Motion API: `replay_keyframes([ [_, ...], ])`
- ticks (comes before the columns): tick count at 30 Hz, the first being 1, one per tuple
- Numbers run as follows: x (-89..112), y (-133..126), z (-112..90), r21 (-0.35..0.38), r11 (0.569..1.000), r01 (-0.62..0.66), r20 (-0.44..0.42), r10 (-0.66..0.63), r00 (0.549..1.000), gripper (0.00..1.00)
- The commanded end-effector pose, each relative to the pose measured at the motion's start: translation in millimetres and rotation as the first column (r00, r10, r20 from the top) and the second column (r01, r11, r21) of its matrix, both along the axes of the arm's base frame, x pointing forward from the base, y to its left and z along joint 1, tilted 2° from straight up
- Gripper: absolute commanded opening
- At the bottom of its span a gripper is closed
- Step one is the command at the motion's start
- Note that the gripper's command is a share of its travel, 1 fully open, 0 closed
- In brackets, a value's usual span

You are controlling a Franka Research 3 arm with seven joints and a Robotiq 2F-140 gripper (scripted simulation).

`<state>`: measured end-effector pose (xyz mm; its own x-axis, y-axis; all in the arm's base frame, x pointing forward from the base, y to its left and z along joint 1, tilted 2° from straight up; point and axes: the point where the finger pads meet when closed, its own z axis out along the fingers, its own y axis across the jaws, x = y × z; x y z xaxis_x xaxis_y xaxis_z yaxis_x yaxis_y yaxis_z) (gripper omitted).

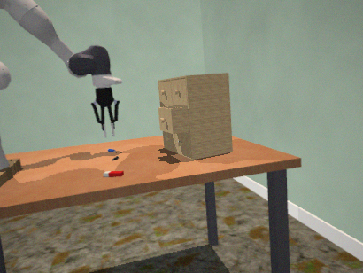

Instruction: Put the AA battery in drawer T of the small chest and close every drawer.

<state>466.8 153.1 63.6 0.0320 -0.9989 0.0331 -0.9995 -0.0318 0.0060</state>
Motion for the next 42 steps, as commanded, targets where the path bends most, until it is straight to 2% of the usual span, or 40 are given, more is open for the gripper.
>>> replay_keyframes([
  [1,1.0,-1.1,-0.1,0.0,0.995,-0.101,0.0,0.101,0.995,0.2],
  [6,1.0,-1.1,-0.1,0.0,0.995,-0.101,0.0,0.101,0.995,0.2],
  [7,1.1,-0.8,0.0,0.0,0.985,-0.173,-0.002,0.173,0.985,0.2],
  [13,1.1,-0.8,0.0,0.0,0.985,-0.173,-0.002,0.173,0.985,0.2],
  [14,1.2,-0.6,0.0,0.001,0.972,-0.234,-0.003,0.234,0.972,0.2],
  [20,1.2,-0.6,0.0,0.001,0.972,-0.234,-0.003,0.234,0.972,0.2],
  [21,1.2,-0.4,0.1,0.001,0.959,-0.284,-0.004,0.284,0.959,0.2],
  [31,1.4,0.0,0.2,0.003,0.932,-0.363,-0.006,0.363,0.932,0.2],
  [42,1.4,0.1,0.2,0.003,0.927,-0.375,-0.007,0.375,0.927,0.17],
])
